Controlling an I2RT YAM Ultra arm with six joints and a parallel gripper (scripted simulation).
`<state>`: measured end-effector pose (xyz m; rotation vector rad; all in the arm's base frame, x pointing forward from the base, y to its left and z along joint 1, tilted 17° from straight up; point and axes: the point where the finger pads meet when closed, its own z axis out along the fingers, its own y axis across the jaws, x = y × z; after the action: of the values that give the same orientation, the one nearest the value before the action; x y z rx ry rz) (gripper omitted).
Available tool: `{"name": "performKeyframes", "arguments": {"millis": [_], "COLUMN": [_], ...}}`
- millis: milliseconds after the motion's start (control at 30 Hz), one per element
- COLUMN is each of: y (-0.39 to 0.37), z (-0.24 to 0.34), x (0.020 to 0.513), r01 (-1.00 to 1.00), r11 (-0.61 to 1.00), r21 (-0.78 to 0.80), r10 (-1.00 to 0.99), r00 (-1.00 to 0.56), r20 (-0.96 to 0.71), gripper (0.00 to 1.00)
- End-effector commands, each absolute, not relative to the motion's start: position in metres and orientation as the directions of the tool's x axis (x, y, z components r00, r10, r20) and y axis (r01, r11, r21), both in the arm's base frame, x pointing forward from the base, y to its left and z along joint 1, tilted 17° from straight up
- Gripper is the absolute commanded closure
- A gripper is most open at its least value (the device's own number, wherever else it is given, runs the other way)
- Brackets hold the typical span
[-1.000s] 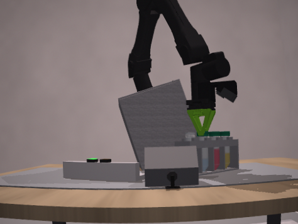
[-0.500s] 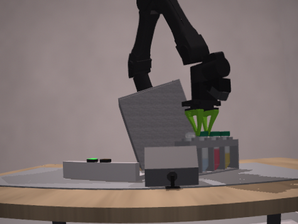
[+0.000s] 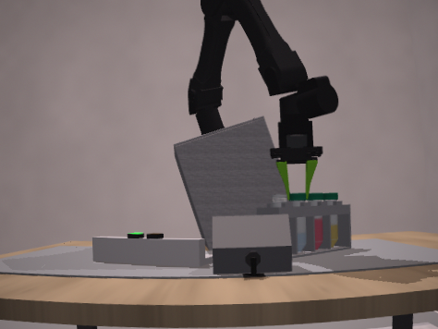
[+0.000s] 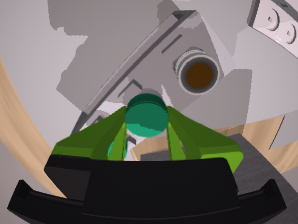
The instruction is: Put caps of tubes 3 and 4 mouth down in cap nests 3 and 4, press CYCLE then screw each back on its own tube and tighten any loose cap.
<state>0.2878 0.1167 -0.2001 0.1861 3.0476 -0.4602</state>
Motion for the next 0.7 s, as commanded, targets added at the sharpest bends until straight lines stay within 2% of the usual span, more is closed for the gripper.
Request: {"name": "performKeyframes", "arguments": {"millis": [0,200,233,667], "y": [0.1195,0.1196,0.1196,0.1205], "z": [-0.1972,-0.1972,-0.1972,-0.1944], "x": [0.2921,0.292,0.292,0.2919], "r01": [0.282,0.282,0.282,0.282], "r11": [0.922,0.922,0.922,0.922], "r21": [-0.267,-0.267,-0.267,-0.267], "r10": [0.256,0.256,0.256,0.256], "r00": [-0.958,-0.958,-0.958,-0.958], "r20": [-0.127,-0.127,-0.127,-0.127], "gripper": [1.0,1.0,0.51,0.51]}}
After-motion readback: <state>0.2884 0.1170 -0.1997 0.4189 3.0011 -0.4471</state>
